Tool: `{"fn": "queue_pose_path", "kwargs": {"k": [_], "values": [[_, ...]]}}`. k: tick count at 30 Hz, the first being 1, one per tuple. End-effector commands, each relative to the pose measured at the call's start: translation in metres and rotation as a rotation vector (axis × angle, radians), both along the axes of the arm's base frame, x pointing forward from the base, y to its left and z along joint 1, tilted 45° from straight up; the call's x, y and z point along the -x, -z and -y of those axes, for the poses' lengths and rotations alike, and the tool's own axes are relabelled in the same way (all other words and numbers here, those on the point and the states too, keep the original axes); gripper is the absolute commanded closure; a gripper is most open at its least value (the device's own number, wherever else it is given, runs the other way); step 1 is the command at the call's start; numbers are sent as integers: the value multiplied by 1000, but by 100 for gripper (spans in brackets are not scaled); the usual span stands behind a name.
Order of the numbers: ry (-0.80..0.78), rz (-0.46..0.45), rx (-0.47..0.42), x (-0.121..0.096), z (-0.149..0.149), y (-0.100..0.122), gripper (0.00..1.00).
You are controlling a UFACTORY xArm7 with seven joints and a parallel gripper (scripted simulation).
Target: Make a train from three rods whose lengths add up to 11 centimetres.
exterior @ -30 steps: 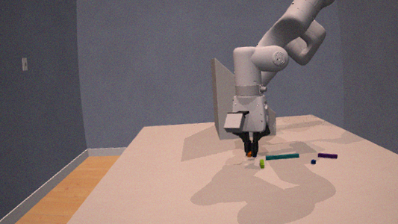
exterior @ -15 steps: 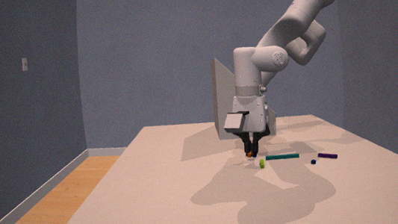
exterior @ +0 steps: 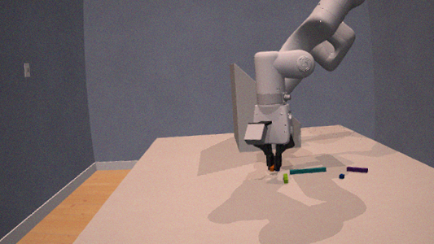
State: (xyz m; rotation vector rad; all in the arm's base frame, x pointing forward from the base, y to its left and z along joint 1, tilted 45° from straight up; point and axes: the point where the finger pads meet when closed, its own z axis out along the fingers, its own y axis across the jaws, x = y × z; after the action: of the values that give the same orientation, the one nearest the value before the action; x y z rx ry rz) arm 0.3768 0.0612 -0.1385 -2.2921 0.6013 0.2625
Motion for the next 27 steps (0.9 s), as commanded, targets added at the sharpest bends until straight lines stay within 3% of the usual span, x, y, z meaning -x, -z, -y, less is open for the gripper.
{"fn": "queue_pose_path", "kwargs": {"k": [1, 27], "values": [[3, 2, 3, -1, 2, 0, 96], [3, 2, 3, -1, -6, 8, 96]]}}
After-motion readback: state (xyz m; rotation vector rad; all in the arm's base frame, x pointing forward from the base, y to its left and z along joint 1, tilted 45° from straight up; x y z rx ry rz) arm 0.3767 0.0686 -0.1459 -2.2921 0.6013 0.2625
